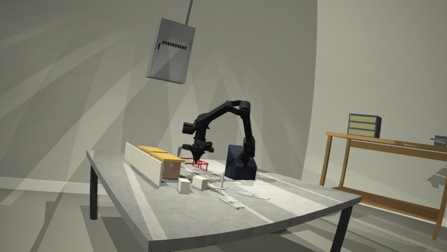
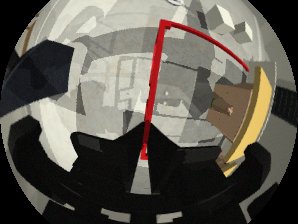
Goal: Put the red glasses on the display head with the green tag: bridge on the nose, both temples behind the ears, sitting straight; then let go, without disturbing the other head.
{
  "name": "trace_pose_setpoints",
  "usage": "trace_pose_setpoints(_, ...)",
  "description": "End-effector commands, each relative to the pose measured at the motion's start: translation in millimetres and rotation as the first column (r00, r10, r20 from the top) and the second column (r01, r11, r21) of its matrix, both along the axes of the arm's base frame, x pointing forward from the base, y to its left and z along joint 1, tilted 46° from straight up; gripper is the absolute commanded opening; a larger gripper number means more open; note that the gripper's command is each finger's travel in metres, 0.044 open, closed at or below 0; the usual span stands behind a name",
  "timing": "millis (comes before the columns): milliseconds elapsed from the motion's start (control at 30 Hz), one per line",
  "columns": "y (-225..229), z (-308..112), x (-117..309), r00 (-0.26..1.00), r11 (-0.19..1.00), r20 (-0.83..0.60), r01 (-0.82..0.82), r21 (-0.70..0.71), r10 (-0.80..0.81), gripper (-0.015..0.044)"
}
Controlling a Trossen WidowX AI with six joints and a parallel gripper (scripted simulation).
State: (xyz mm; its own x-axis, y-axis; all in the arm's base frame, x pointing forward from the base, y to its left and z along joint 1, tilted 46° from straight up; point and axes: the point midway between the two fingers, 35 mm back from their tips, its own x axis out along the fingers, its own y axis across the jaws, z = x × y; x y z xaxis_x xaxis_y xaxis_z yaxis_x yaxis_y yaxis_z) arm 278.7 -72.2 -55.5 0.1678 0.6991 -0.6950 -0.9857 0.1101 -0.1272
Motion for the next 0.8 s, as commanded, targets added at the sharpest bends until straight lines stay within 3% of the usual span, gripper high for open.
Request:
trace_pose_setpoints(0, 0, 0, 8, 1.000, 1.000, -0.005, 0.003, 0.009, -0.003, 0.0000)
trace_pose_setpoints(767, -3, 5, 44, 1.000, 1.000, -0.003, 0.003, 0.009, -0.003, 0.0000)
